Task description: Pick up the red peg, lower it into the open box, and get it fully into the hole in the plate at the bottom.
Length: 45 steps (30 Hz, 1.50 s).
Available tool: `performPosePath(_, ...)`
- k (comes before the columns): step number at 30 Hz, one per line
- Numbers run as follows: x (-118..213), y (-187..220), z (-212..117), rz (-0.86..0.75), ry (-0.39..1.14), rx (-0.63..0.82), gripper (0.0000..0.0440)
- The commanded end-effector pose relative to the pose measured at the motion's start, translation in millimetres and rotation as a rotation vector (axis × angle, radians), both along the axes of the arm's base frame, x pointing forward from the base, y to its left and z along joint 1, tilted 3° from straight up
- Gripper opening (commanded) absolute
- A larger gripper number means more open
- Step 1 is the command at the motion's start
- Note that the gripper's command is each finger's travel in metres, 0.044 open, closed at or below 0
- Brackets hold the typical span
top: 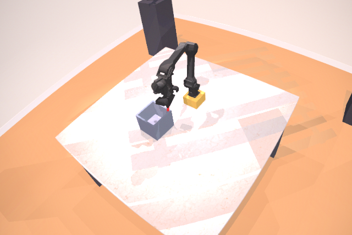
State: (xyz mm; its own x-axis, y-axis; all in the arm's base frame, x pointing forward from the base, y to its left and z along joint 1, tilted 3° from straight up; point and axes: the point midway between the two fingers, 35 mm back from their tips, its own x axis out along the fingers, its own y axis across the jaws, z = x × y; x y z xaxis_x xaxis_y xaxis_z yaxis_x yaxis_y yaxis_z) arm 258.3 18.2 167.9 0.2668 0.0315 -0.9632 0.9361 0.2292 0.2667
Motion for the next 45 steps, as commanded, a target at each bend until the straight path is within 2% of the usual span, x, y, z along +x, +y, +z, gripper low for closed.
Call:
performPosePath(1, 3.9, -6.5, 1.1, -0.004, 0.004, -0.010, 0.0000)
performPosePath(20, 22.7, -45.3, -11.1, -0.030, 0.059, -0.024, 0.0000)
performPosePath(45, 48.5, -74.5, -64.7, -0.011, 0.115, -0.008, 0.0000)
